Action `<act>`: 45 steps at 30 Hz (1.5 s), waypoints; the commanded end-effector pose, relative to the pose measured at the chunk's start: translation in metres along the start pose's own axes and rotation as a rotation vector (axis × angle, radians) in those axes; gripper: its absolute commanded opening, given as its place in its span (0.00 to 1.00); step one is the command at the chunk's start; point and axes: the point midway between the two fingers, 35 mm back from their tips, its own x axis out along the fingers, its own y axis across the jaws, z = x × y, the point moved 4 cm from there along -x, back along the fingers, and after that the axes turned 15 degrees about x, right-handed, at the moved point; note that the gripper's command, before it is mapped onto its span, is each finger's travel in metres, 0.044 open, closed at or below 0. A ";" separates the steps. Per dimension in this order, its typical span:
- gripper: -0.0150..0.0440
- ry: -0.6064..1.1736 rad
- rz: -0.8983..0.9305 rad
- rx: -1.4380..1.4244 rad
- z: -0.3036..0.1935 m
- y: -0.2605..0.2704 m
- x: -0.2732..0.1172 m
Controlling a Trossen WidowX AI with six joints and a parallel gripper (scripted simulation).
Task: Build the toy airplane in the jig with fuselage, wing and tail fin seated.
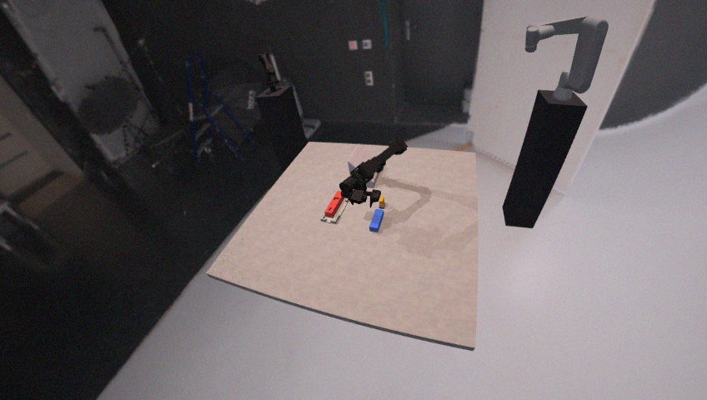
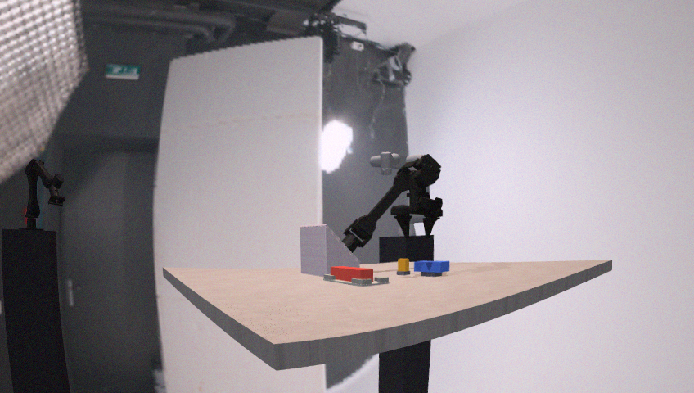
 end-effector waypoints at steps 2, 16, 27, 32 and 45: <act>1.00 0.018 0.040 0.009 -0.019 0.062 0.003; 1.00 0.018 0.043 0.008 -0.021 0.065 0.046; 1.00 0.018 0.043 0.008 -0.021 0.066 0.066; 1.00 0.018 0.043 0.008 -0.021 0.067 0.074; 1.00 0.018 0.044 0.008 -0.021 0.068 0.095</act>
